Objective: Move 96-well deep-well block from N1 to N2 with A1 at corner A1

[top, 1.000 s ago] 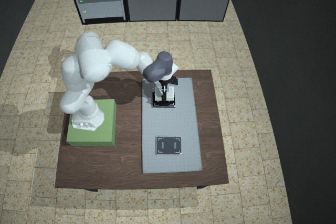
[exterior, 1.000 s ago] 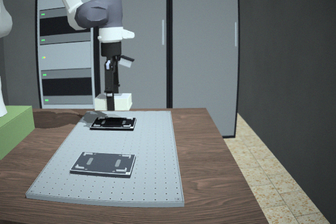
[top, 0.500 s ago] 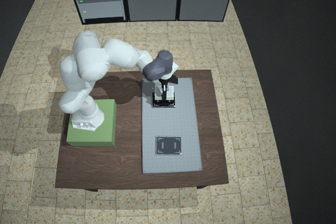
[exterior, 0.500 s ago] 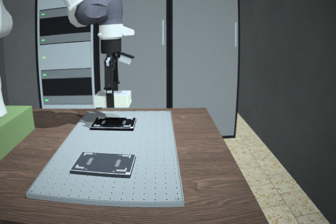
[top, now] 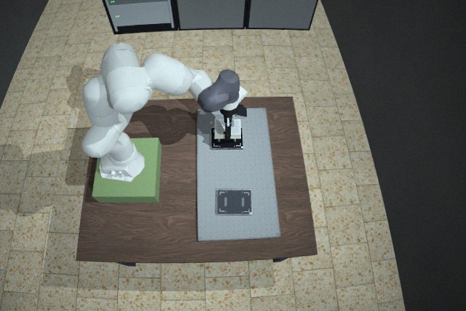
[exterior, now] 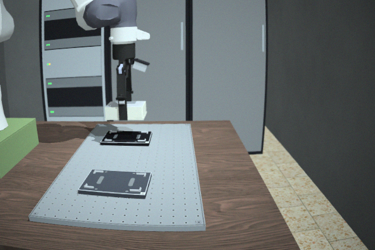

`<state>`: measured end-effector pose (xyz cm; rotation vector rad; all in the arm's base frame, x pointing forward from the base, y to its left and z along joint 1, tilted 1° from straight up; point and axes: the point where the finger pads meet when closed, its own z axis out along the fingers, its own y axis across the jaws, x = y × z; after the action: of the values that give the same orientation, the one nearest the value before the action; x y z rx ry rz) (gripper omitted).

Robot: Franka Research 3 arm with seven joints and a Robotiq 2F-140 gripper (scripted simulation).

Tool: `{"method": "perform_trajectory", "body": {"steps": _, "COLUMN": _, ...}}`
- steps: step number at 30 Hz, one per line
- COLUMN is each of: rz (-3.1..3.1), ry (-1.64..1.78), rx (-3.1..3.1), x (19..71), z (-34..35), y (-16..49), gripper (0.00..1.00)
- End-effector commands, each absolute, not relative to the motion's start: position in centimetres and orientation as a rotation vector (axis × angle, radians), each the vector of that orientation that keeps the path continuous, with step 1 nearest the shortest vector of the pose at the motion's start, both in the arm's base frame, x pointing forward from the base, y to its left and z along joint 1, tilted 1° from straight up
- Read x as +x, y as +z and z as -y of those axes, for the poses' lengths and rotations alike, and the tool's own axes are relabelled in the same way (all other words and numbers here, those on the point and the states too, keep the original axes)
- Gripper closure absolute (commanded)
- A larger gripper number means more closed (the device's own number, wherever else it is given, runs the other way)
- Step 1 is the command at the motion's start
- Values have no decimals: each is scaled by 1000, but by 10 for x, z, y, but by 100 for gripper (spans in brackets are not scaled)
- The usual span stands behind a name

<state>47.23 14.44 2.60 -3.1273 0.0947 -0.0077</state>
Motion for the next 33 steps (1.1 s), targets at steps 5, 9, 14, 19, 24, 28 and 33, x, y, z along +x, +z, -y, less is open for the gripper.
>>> {"method": "perform_trajectory", "body": {"steps": 5, "rz": -150, "ry": -4, "rx": -3127, "x": 472, "z": -130, "y": 26, "gripper": 40}}
{"method": "perform_trajectory", "body": {"steps": 9, "rz": -150, "ry": -4, "rx": -3127, "x": 472, "z": -117, "y": 26, "gripper": 40}}
{"method": "perform_trajectory", "body": {"steps": 14, "rz": -150, "ry": -4, "rx": -3127, "x": 472, "z": -100, "y": 26, "gripper": 40}}
{"method": "perform_trajectory", "body": {"steps": 19, "rz": -150, "ry": -4, "rx": -3127, "x": 473, "z": -90, "y": 26, "gripper": 40}}
{"method": "perform_trajectory", "body": {"steps": 24, "rz": -150, "ry": -4, "rx": -3127, "x": 473, "z": -74, "y": 25, "gripper": 40}}
{"method": "perform_trajectory", "body": {"steps": 28, "rz": -150, "ry": -4, "rx": -3127, "x": 473, "z": -60, "y": 25, "gripper": 40}}
{"method": "perform_trajectory", "body": {"steps": 33, "rz": -150, "ry": -4, "rx": -3127, "x": 473, "z": -44, "y": 25, "gripper": 40}}
